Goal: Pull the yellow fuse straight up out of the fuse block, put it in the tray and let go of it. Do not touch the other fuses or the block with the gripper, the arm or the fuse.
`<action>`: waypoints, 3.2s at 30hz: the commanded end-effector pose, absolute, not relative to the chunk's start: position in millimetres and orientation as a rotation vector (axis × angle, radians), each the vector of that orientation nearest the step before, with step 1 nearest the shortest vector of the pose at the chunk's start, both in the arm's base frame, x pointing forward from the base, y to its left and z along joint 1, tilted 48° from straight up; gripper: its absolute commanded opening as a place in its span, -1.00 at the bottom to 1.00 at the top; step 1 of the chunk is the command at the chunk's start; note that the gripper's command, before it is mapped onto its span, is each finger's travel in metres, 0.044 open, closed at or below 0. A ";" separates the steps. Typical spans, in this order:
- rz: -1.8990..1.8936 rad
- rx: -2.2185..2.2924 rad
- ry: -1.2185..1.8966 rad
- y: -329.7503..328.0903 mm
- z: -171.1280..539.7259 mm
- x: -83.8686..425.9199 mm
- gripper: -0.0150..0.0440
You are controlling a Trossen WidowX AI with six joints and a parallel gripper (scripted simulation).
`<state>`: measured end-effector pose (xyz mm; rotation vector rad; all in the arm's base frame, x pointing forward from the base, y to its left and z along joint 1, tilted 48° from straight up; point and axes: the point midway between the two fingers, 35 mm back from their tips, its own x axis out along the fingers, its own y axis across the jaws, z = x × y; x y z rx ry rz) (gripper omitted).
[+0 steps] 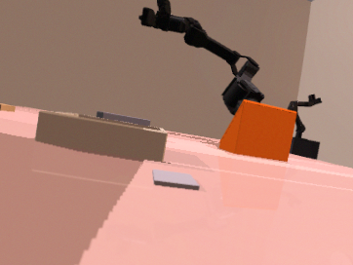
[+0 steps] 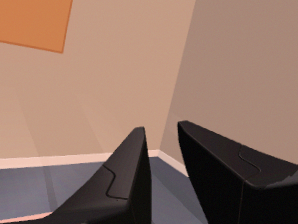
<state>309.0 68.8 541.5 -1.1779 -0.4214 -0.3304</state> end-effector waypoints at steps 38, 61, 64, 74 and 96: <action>1.254 -2.293 1.560 63.8 32.9 296.5 -0.26; 1.254 -2.293 1.559 53.3 21.2 300.2 -0.26; 1.254 -2.294 1.559 51.3 19.1 300.8 -0.26; 1.253 -2.294 1.560 44.5 12.4 302.7 -0.26; 1.252 -2.294 1.561 39.2 7.5 303.8 -0.26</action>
